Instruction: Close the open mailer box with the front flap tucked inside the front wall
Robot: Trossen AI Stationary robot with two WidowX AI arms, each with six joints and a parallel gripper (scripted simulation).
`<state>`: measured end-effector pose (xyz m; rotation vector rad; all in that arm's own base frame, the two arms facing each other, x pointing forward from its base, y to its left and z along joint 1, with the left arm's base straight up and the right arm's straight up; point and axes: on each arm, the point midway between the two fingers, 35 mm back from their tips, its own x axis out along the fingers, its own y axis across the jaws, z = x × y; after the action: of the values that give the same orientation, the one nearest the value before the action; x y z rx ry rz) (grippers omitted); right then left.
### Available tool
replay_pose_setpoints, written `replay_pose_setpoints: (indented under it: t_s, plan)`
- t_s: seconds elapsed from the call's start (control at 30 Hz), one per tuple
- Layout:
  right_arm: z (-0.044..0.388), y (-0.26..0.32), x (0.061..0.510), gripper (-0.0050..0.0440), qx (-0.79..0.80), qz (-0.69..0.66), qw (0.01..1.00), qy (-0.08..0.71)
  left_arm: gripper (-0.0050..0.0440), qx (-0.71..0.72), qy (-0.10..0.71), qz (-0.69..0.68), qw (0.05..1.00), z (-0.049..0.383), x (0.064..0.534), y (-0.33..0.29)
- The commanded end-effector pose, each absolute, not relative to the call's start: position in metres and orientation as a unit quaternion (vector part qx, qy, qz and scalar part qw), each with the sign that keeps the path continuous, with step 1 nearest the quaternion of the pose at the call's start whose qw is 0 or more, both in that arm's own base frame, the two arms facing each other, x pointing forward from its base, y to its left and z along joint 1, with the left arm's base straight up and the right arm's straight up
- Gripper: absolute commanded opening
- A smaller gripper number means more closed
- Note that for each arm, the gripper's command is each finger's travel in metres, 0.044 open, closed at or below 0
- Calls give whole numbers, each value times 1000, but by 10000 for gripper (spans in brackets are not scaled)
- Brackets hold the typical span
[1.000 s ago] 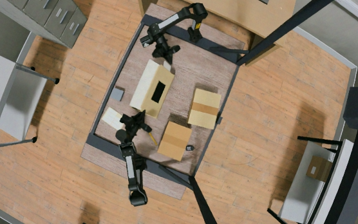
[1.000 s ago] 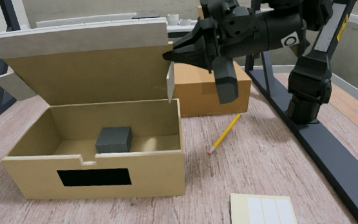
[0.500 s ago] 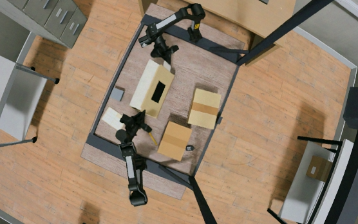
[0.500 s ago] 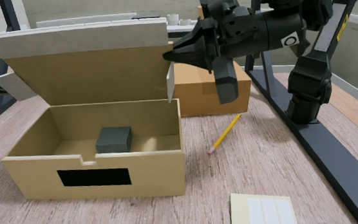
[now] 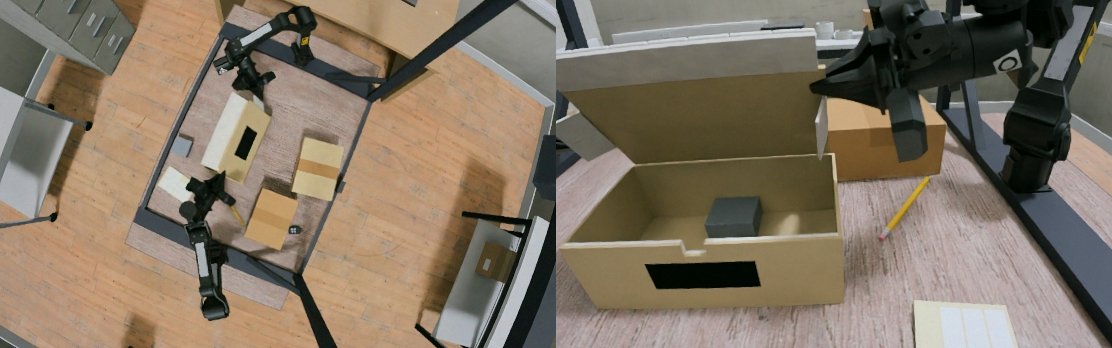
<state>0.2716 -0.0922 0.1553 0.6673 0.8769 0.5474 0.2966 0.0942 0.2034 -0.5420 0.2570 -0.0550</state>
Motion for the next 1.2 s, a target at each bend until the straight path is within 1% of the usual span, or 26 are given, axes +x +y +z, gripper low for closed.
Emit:
replay_pose_setpoints:
  t_s: [0.0, 1.17]
  plan:
    - [164, -94, 282, -50, 295, 263, 827, 399, -50, -257, 116, -30, 959, 214, 298, 94]
    - [160, -102, 300, -50, 295, 263, 828, 398, -50, -257, 116, -30, 959, 214, 298, 94]
